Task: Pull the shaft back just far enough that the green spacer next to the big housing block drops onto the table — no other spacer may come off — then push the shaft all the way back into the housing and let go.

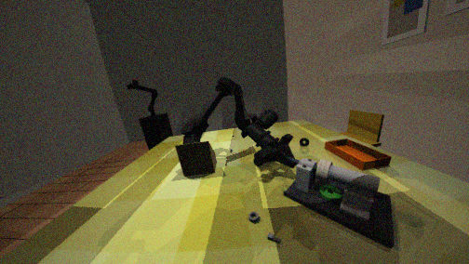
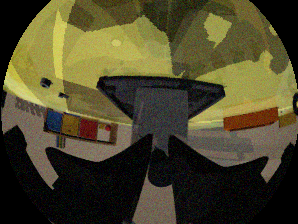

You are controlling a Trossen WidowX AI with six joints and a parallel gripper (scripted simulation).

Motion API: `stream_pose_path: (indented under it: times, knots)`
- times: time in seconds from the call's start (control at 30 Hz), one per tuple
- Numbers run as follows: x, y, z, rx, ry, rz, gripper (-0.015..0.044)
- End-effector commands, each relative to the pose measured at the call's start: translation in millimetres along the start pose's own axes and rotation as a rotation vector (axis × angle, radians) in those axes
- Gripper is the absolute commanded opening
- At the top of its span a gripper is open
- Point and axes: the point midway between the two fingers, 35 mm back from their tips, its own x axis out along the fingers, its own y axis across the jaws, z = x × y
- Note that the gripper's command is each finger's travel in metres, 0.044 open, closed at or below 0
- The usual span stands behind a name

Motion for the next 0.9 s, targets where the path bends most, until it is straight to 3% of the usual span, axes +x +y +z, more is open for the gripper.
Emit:
stream_pose_path:
  times: [0.0, 0.87]
  knots:
    - [2.8, -1.0, -1.9, -0.004, 0.003, -0.001, 0.0000]
    - [10.9, -1.1, -6.8, -0.004, 0.003, -0.001, 0.0000]
